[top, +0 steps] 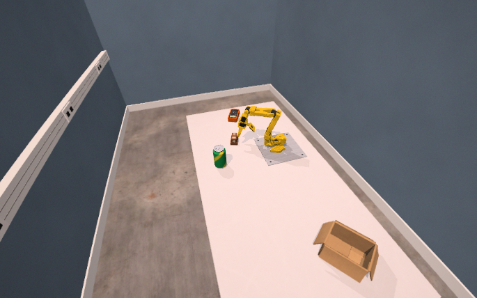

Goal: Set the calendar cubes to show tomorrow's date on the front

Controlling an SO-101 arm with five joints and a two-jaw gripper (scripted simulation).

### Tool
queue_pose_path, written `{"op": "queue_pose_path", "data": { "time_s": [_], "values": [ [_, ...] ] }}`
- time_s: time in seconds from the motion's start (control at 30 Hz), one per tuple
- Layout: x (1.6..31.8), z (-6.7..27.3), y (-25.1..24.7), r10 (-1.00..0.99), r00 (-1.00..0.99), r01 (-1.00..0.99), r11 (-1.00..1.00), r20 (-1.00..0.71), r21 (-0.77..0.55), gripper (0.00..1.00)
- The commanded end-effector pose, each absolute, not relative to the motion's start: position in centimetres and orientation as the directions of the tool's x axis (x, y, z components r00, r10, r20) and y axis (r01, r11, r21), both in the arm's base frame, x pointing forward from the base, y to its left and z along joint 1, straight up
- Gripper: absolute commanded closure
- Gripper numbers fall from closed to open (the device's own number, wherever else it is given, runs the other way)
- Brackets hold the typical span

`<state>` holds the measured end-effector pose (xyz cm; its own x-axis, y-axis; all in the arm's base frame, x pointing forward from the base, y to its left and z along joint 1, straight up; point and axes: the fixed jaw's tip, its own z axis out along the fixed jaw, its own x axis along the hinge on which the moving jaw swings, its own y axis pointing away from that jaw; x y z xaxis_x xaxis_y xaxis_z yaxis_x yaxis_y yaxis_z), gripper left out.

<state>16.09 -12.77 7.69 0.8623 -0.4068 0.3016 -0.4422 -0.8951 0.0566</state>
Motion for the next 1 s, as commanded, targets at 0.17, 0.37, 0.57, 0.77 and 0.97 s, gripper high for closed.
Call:
{"op": "queue_pose_path", "data": {
  "time_s": [0.17, 0.37, 0.57, 0.77, 0.97],
  "values": [
    [15.2, 7.21, -12.75, -0.363, 0.894, -0.393, -0.917, 0.262, 0.071, 0.69],
    [14.95, 7.03, -12.78, -0.338, 0.908, -0.367, -0.927, 0.248, 0.077, 0.7],
    [14.85, 6.95, -12.78, -0.328, 0.913, -0.356, -0.931, 0.242, 0.079, 0.7],
    [14.77, 6.9, -12.79, -0.32, 0.917, -0.347, -0.934, 0.237, 0.081, 0.7],
    [14.75, 6.88, -12.79, -0.319, 0.918, -0.345, -0.935, 0.236, 0.081, 0.7]
  ]
}}
